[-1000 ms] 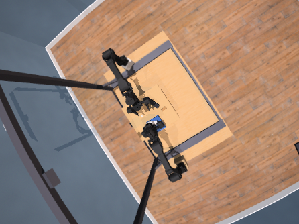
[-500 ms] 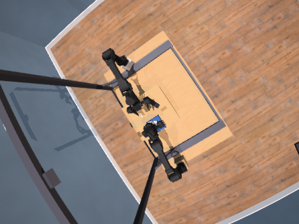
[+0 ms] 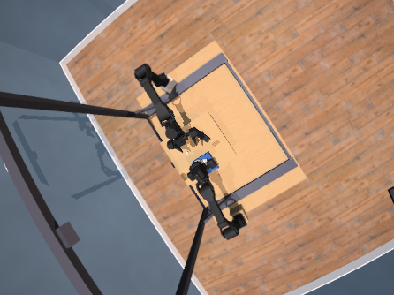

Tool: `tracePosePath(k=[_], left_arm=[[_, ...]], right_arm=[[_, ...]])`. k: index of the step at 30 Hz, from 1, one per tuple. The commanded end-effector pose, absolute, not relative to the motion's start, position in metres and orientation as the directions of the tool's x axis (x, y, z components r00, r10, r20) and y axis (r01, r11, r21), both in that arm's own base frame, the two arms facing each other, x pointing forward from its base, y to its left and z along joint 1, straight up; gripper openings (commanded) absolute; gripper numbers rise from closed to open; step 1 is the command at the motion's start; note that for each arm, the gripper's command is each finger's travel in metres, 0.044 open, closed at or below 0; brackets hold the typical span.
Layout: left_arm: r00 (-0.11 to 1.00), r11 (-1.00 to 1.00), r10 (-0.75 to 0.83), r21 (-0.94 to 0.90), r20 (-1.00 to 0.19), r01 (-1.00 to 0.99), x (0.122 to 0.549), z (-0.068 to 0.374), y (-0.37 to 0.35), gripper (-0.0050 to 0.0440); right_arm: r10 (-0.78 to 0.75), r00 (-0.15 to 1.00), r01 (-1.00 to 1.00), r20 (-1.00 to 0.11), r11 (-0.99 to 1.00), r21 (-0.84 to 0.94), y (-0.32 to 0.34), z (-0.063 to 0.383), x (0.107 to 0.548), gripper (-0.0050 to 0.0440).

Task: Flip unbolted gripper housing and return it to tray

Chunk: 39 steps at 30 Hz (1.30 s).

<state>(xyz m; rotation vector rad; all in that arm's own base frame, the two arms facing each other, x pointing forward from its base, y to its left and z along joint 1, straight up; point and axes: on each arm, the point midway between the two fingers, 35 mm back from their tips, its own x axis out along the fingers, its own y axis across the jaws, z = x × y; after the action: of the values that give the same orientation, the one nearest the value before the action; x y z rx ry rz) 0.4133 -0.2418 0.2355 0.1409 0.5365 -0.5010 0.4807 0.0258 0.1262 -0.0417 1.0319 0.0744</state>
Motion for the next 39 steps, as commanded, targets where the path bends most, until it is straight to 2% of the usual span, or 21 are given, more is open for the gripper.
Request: tracePosePath(k=[1, 39], left_arm=[[0.76, 0.873, -0.425, -0.001, -0.492, 0.488, 0.4133, 0.2502, -0.2414, 0.044], [0.76, 0.873, -0.425, -0.001, -0.492, 0.488, 0.4133, 0.2502, -0.2414, 0.044]], right_arm=[[0.039, 0.524, -0.076, -0.851, 0.997, -0.001, 0.0255, 0.1301, 0.4798, 0.0], [0.039, 0.524, -0.076, -0.851, 0.997, -0.001, 0.0259, 0.1279, 0.4801, 0.0]])
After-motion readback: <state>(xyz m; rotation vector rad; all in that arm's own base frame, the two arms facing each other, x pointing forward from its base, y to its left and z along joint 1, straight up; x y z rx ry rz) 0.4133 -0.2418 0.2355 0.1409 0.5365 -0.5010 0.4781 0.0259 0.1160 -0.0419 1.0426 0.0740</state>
